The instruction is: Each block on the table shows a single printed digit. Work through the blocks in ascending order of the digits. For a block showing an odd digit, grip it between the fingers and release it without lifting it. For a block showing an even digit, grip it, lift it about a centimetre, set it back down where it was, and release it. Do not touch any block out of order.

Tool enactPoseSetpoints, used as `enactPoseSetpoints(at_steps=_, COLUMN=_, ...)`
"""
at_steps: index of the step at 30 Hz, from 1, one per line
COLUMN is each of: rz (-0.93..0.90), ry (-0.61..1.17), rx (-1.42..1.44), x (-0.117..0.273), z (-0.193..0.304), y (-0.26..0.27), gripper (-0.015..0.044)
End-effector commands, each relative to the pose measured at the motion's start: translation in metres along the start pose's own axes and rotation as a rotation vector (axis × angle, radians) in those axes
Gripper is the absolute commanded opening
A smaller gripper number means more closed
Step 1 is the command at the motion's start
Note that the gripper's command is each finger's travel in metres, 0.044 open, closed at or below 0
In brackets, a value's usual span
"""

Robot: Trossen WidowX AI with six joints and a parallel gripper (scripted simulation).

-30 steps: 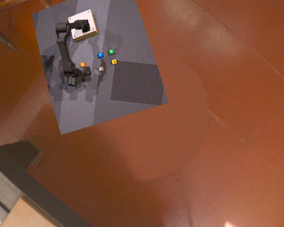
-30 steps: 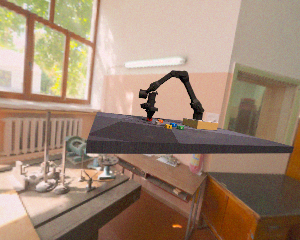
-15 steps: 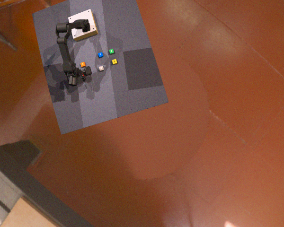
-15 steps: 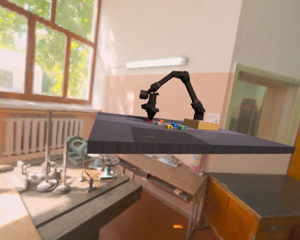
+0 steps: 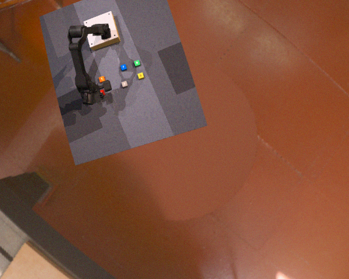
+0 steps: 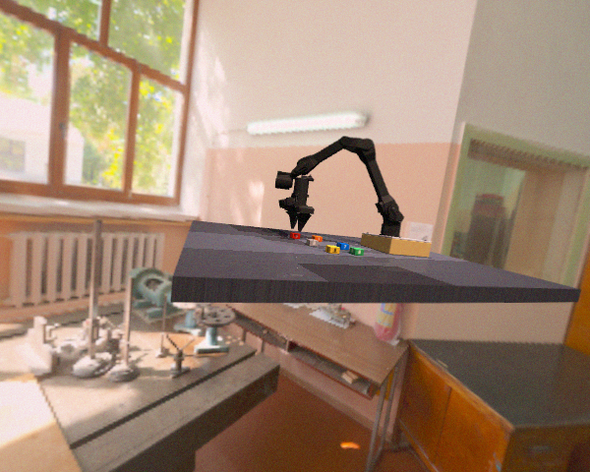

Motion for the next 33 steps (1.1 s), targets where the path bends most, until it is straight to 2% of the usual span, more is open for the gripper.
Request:
enactPoseSetpoints(at_steps=1, rz=0.007, ry=-0.011, rx=0.0, x=0.012, z=-0.001, y=-0.001, gripper=0.04)
enactPoseSetpoints(at_steps=2, rz=0.007, ry=-0.011, rx=0.0, x=0.012, z=-0.001, y=-0.001, gripper=0.04)
enactPoseSetpoints(at_steps=4, rz=0.007, ry=-0.011, rx=0.0, x=0.023, z=-0.002, y=-0.001, gripper=0.0348)
enactPoseSetpoints(at_steps=9, rz=0.006, ry=-0.011, rx=0.0, x=0.091, z=0.0, y=0.0, gripper=0.0216)
enactPoseSetpoints(at_steps=13, rz=0.006, ry=-0.011, rx=0.0, x=0.093, z=0.0, y=0.0, gripper=0.012)
enactPoseSetpoints(at_steps=23, rz=0.006, ry=-0.011, rx=0.0, x=0.093, z=-0.001, y=0.003, gripper=0.012)
enactPoseSetpoints(at_steps=33, rz=-0.011, ry=-0.015, rx=0.0, x=0.094, z=-0.037, y=0.16, gripper=0.012)
Point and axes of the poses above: the point midway between the two fingers, 35 mm back from their tips, its own x axis back along the fingers, its own y axis across the jaws, z = x × y, the point moved 9 cm from there along x, back along the fingers, and after that the axes turned 9 degrees about x, right-handed, at the moved point
